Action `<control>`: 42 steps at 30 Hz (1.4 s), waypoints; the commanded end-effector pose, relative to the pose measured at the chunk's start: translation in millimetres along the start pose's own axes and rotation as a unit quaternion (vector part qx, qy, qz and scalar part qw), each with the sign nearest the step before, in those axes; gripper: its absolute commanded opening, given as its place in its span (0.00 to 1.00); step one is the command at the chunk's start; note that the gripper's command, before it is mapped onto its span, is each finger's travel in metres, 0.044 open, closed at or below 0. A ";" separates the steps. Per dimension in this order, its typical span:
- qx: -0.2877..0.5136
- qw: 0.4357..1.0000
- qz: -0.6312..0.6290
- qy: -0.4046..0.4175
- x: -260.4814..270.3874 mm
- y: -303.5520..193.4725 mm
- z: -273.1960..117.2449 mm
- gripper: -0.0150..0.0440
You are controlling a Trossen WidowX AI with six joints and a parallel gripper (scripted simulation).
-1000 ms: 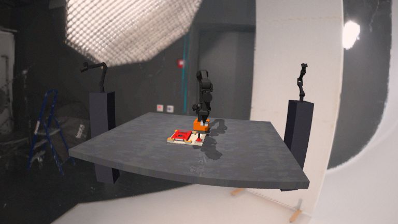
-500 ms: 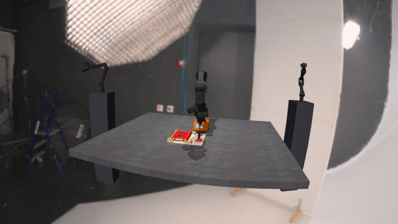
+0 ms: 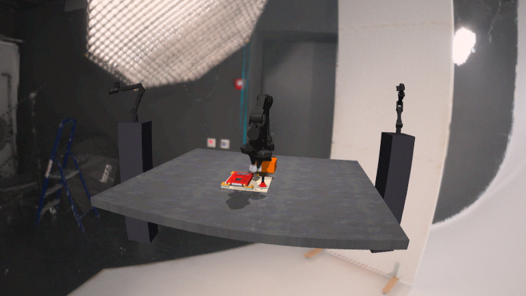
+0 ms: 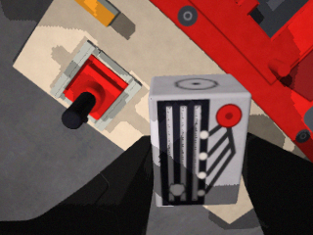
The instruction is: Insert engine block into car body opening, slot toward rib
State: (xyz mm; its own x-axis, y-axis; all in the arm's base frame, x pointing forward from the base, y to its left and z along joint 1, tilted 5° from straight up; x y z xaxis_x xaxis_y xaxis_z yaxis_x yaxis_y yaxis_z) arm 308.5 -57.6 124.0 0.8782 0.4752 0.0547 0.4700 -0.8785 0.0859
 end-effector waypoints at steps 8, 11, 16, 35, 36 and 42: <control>-0.001 0.991 -0.132 0.002 -9.7 24.9 8.6 0.25; -0.002 0.985 -0.171 0.002 -13.4 32.0 11.3 0.25; -0.003 0.972 -0.236 0.001 -20.1 43.6 15.7 0.25; -0.006 0.914 -0.406 -0.001 -40.6 71.7 26.8 0.48; -0.006 0.913 -0.409 -0.001 -40.6 71.7 26.9 0.52; -0.006 0.912 -0.410 -0.001 -40.6 71.6 26.9 0.52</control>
State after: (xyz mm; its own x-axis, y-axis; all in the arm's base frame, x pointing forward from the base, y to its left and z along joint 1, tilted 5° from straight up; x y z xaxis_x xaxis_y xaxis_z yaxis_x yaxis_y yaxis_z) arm 308.2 -141.3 101.1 0.2358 0.9710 -0.0387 0.9674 -0.2307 0.1044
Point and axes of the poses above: the point midway between the two fingers, 35 mm back from their tips, its own z axis out along the fingers, its own x axis across the jaws, y = z × x, the point moved 3 cm from there along -z, back along the fingers, and after that the axes turned 8 degrees about z, right-handed, at the moved point
